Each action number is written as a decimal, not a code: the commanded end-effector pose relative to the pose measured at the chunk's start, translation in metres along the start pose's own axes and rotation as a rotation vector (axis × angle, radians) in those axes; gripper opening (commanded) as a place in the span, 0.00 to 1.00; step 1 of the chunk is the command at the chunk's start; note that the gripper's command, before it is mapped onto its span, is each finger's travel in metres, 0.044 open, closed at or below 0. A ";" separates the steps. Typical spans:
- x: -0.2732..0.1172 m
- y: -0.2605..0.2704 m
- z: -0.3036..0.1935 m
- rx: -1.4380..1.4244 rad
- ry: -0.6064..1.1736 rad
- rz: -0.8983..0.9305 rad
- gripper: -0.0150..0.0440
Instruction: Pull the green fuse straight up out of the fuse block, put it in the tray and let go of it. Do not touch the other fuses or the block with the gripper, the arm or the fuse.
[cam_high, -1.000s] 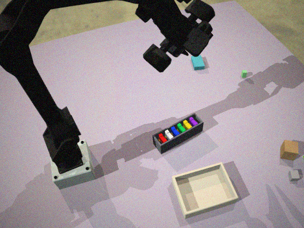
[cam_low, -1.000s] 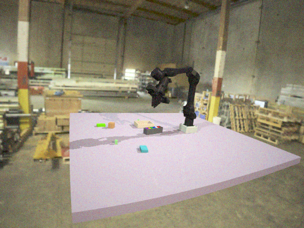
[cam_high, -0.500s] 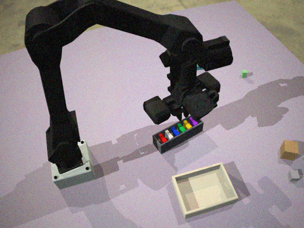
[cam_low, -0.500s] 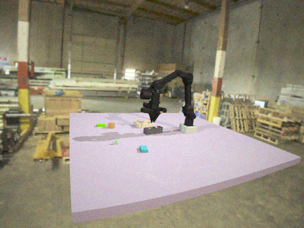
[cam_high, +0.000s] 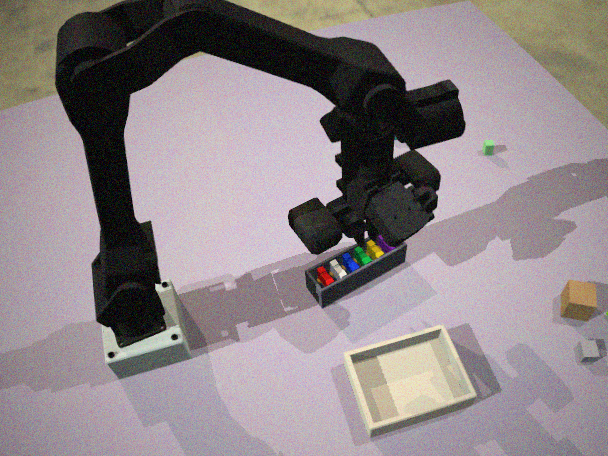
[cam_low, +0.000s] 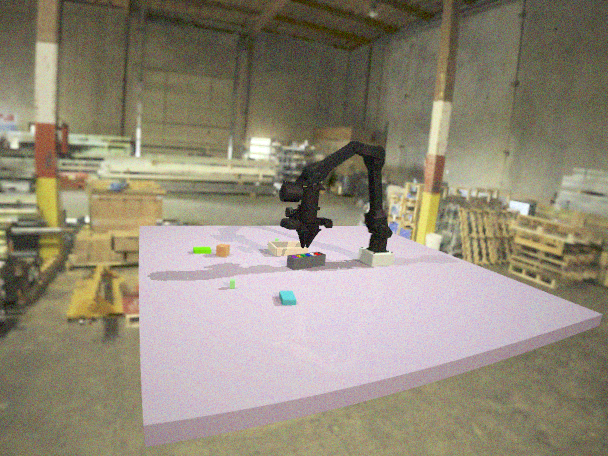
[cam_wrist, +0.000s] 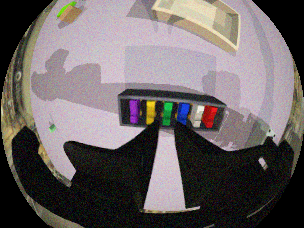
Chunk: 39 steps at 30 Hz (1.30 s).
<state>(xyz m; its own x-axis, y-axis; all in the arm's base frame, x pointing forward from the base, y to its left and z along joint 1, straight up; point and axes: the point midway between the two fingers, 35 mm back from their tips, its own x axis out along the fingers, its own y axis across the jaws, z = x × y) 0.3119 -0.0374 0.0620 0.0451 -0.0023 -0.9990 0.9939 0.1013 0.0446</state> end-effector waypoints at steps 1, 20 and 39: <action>0.008 -0.003 0.000 -0.004 -0.001 -0.017 0.38; 0.023 -0.003 -0.001 -0.004 -0.001 -0.017 0.38; 0.031 -0.003 -0.001 -0.004 -0.001 -0.017 0.38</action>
<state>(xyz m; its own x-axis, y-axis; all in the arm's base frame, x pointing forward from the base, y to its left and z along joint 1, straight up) 0.3130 -0.0361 0.0371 0.0418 -0.0018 -0.9991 0.9934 0.1069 0.0413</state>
